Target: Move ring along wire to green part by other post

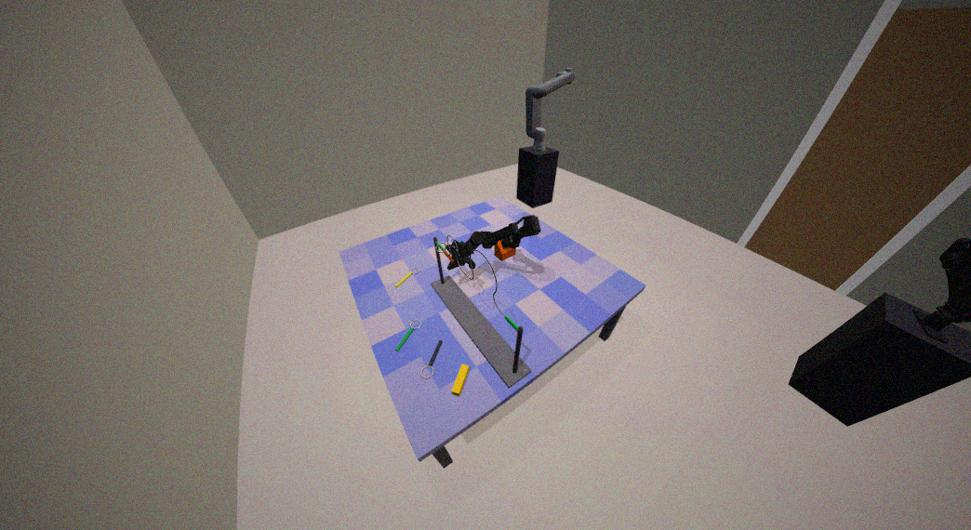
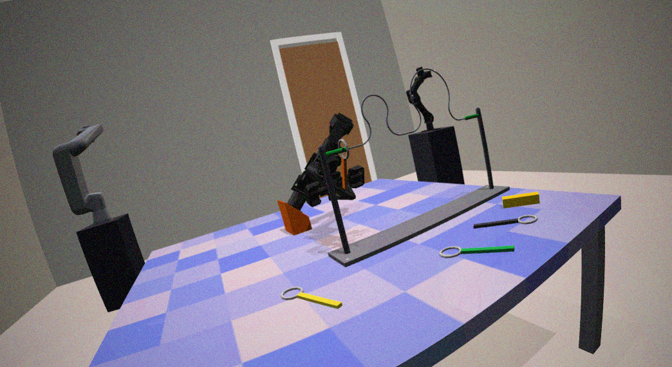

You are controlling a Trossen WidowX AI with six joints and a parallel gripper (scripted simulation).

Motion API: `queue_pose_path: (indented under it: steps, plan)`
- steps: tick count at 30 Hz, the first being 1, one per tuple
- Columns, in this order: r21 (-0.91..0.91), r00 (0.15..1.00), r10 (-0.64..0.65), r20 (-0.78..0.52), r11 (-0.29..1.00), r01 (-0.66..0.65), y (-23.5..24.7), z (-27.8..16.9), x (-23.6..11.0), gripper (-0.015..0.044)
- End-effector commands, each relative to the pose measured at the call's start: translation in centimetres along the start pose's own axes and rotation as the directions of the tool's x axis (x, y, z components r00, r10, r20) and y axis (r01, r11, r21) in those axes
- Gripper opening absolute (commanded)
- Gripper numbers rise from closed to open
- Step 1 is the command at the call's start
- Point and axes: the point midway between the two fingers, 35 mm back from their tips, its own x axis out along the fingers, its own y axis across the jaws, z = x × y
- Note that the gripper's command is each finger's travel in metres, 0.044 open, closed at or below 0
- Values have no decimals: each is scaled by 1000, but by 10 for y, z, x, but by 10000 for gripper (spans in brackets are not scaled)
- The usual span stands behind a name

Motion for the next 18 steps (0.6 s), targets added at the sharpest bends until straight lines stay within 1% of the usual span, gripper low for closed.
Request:
queue_pose_path:
  steps: [1,8,18]
  plan:
    - [0,1000,-3,-7,1000,3,-3,-6,1,-150]
    - [1,1000,-3,-6,1000,3,-3,-16,5,-150]
    - [1,1000,-3,-6,1000,3,-3,-16,5,-150]
